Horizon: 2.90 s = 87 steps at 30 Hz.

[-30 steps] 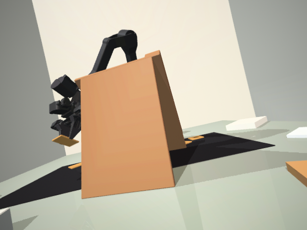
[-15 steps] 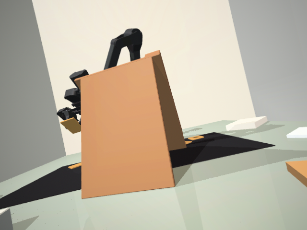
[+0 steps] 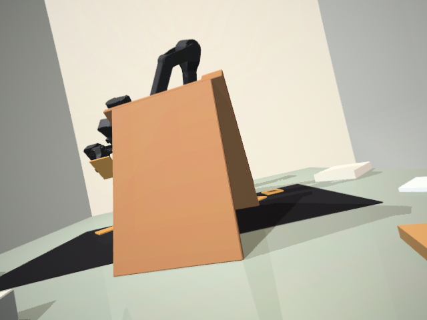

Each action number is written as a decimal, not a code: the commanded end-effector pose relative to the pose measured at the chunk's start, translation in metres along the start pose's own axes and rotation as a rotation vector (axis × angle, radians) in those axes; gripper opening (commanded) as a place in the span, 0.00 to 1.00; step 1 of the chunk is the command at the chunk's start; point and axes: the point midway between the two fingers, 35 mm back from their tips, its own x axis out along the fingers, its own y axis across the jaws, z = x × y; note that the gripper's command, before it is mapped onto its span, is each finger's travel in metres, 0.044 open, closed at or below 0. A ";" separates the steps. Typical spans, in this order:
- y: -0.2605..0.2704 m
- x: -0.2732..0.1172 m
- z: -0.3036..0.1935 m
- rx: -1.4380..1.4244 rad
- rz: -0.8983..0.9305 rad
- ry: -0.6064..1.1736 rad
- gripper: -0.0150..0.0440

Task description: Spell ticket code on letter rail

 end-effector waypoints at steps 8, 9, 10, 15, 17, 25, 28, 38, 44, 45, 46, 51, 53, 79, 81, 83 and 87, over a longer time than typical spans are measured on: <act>0.004 0.001 0.001 -0.005 0.004 -0.001 0.25; 0.005 0.001 0.001 -0.005 0.004 -0.001 0.25; 0.005 0.001 0.001 -0.005 0.004 -0.001 0.25; 0.008 0.000 0.001 -0.005 0.004 -0.001 0.25; 0.009 0.000 0.001 -0.005 0.004 -0.001 0.25; 0.013 0.000 0.000 -0.004 0.004 -0.001 0.25; 0.014 0.000 0.000 -0.004 0.004 -0.001 0.25; 0.020 0.000 0.000 -0.004 0.004 -0.001 0.25; 0.023 0.000 0.000 -0.004 0.004 -0.001 0.25; 0.023 0.000 0.000 -0.004 0.004 -0.001 0.25; 0.024 0.000 0.000 -0.004 0.004 -0.001 0.25; 0.026 0.000 0.000 -0.003 0.005 -0.001 0.25; 0.027 0.000 0.000 -0.003 0.005 -0.001 0.25; 0.040 0.000 0.000 -0.002 0.005 -0.001 0.25; 0.041 0.000 0.000 -0.002 0.005 -0.001 0.25; 0.042 0.000 0.000 -0.002 0.005 -0.001 0.25; 0.044 0.000 0.000 -0.002 0.005 -0.001 0.25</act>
